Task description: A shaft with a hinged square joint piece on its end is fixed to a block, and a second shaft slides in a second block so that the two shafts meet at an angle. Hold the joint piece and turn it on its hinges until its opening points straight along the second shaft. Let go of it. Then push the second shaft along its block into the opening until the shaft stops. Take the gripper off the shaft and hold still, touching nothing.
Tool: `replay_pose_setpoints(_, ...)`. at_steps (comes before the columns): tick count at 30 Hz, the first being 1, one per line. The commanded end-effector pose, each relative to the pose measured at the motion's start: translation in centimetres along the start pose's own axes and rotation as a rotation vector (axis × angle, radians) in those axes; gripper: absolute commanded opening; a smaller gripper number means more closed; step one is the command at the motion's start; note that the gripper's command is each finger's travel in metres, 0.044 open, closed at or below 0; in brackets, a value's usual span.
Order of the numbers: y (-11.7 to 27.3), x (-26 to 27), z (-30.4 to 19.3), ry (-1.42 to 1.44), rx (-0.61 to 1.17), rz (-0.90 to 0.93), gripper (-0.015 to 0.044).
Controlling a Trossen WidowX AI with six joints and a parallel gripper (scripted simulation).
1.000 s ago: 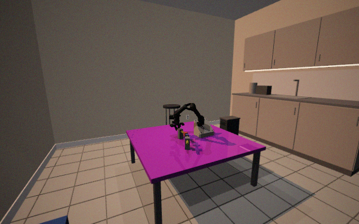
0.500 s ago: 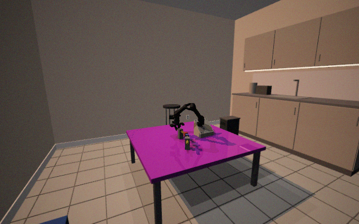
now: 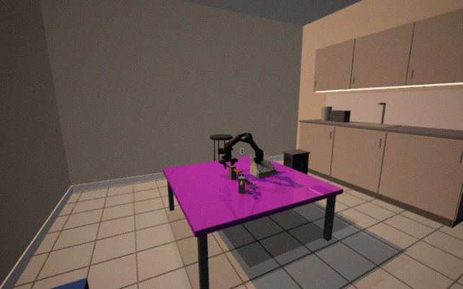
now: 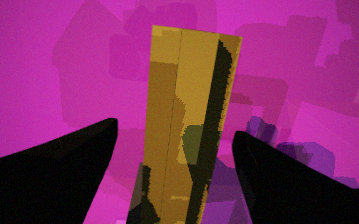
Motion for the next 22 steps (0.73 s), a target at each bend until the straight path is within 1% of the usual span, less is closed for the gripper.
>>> replay_pose_setpoints(1,0.0,0.0,0.0,0.0,0.0,-0.001,0.0382)
replay_pose_setpoints(3,0.0,0.0,0.0,0.0,0.0,-0.001,0.0434)
replay_pose_setpoints(4,0.0,0.0,0.0,0.0,0.0,-0.001,0.044)
replay_pose_setpoints(13,0.0,0.0,0.0,0.0,0.0,-0.001,0.044)
replay_pose_setpoints(14,0.2,0.0,0.0,0.0,0.001,-0.001,0.044)
replay_pose_setpoints(17,2.6,0.0,0.1,0.003,0.01,0.003,0.044)
replay_pose_setpoints(22,3.0,0.0,0.1,0.002,0.011,0.003,0.044)
Point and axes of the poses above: the point midway between the two fingers, 35 mm back from their tips, its own y axis back along the fingers, its own x axis across the jaws, z = x × y, the point moved 4 cm from there along y, back along the fingers, and after that the axes turned 11 degrees about y, right-handed, at the moved point
